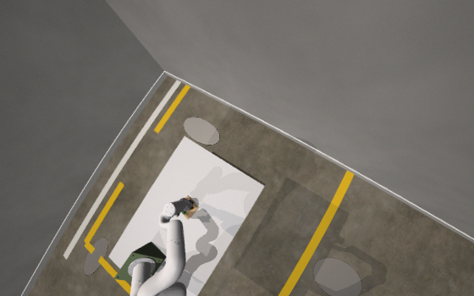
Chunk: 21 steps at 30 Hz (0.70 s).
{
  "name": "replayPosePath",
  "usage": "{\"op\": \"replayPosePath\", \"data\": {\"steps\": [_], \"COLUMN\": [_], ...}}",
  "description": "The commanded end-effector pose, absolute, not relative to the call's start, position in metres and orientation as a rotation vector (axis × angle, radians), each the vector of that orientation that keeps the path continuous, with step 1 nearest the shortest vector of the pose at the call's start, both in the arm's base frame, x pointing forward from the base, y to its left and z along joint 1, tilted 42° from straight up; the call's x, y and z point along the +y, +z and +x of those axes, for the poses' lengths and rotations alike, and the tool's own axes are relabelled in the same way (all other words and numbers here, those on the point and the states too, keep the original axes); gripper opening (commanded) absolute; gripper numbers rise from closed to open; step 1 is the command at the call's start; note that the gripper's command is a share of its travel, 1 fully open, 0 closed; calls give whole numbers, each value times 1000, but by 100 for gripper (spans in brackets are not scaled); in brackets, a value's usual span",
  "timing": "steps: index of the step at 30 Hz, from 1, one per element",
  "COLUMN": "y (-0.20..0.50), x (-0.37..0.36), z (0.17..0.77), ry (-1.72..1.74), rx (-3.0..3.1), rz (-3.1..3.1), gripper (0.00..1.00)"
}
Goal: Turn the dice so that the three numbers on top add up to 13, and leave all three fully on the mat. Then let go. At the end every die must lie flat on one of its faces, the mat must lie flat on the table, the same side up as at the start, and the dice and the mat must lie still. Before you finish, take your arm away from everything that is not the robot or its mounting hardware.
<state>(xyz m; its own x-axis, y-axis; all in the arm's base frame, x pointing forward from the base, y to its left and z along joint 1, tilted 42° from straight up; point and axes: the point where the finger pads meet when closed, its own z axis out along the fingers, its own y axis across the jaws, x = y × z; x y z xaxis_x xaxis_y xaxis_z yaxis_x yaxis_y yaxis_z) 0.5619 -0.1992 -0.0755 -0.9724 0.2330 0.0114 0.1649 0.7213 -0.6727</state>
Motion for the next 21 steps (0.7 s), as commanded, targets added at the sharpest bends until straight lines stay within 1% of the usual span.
{"op": "replayPosePath", "data": {"steps": [1,20,21], "y": [-75,-75,-75], "x": [-199,-199,-199], "z": [563,563,563], "ry": [1091,1091,1091], "rx": [-2827,-2827,-2827], "rz": [-328,-328,-328], "gripper": [15,15,19]}}
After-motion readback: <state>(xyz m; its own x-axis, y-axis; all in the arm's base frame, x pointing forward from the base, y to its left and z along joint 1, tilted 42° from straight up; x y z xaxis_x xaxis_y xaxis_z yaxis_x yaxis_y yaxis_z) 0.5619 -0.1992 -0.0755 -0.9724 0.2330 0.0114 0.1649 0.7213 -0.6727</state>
